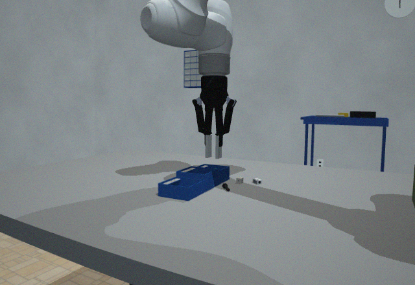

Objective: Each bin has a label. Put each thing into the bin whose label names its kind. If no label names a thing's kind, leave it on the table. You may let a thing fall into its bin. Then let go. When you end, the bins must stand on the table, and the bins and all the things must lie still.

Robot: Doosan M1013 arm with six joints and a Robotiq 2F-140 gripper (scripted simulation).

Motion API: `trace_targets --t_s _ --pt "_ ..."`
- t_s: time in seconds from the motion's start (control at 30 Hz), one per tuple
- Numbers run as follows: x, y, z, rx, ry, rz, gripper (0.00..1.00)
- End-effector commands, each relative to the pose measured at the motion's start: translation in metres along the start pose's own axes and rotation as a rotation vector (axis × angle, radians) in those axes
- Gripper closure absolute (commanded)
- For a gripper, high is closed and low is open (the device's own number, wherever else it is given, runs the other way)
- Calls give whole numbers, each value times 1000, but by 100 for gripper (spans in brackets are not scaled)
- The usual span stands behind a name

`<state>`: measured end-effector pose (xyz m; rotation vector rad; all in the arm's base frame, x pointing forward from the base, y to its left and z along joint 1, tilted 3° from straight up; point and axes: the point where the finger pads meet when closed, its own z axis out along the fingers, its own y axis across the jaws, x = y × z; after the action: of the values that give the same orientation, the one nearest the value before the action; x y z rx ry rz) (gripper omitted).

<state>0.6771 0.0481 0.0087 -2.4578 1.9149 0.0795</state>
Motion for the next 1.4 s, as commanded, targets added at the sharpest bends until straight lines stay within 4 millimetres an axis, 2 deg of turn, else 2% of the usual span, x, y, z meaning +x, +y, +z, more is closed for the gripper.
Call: trace_targets --t_s 0.0,0.2,0.27,0.3,0.43,0.5,1.37 --pt "-12 11 -1 0 0 -98 82" --pt "-48 46 -4 -1 1 -355 82" --pt "-48 46 -4 -1 1 -355 82" --pt "-54 52 -4 0 0 -448 82" --pt "-75 73 -5 -1 2 -602 82" --pt "-78 75 -5 0 0 -679 82" --pt "-76 73 -5 0 0 -679 82"
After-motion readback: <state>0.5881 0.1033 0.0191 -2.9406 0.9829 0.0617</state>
